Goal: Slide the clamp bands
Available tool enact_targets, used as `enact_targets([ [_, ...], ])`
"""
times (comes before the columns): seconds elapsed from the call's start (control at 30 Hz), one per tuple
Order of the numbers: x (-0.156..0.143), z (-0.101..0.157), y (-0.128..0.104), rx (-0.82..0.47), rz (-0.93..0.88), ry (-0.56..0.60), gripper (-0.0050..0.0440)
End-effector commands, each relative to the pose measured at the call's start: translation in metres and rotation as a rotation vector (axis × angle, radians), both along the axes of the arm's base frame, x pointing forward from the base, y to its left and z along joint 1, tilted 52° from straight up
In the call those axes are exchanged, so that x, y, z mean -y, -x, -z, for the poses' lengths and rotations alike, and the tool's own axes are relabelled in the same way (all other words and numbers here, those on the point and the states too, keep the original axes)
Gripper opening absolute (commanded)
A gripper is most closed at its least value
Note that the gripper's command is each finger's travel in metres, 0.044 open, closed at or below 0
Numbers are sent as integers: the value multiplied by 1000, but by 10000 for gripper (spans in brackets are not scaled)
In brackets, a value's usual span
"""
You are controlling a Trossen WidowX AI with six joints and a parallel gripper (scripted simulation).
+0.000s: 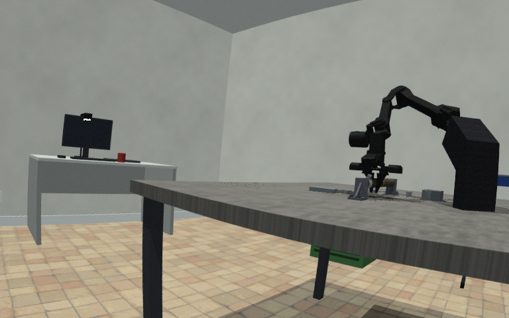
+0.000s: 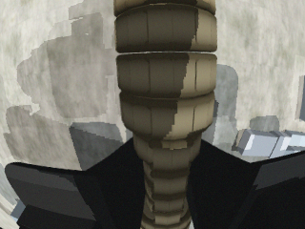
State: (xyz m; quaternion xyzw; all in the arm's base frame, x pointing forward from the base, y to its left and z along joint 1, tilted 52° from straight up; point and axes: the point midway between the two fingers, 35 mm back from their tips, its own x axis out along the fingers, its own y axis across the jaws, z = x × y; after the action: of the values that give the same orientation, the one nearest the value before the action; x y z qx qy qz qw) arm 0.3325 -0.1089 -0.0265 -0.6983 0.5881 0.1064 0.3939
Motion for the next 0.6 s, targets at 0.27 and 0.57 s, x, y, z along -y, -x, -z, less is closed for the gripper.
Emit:
enact_targets([
  [0.27,-1,1,0,-2,-5,-5,288],
  [0.57,-4,-4,1,-2,-4,-5,440],
])
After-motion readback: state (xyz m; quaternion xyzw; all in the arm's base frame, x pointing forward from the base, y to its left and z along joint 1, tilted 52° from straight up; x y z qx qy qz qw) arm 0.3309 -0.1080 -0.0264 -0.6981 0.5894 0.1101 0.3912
